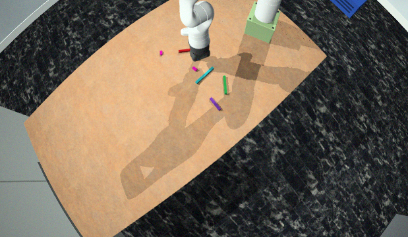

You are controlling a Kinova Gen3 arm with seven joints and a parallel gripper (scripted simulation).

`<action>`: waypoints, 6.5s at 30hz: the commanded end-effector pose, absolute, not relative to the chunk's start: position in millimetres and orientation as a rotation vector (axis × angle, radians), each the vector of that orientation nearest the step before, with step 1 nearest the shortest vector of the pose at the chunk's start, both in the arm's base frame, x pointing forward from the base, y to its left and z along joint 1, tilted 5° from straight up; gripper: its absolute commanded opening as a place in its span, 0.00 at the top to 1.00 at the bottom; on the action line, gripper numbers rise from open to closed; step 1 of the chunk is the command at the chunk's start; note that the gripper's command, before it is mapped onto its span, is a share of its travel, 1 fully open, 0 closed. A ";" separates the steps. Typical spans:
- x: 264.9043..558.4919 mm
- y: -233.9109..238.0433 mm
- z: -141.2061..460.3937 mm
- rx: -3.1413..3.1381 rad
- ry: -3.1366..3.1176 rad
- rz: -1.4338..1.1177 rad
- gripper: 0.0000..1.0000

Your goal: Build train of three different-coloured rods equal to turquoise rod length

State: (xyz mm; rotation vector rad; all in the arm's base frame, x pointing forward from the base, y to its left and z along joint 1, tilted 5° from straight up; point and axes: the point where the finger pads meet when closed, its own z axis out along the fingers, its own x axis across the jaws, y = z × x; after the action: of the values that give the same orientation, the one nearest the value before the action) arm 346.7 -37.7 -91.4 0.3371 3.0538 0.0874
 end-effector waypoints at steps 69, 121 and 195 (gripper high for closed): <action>345.7 -42.3 -37.5 0.348 3.043 0.079 0.46; 390.1 -77.3 -6.7 0.484 3.018 0.076 0.00; 457.3 -164.4 -31.0 0.750 2.979 0.091 0.46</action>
State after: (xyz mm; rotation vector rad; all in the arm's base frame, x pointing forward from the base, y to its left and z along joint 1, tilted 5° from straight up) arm 454.1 -164.1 -28.0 0.7497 2.9852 0.0914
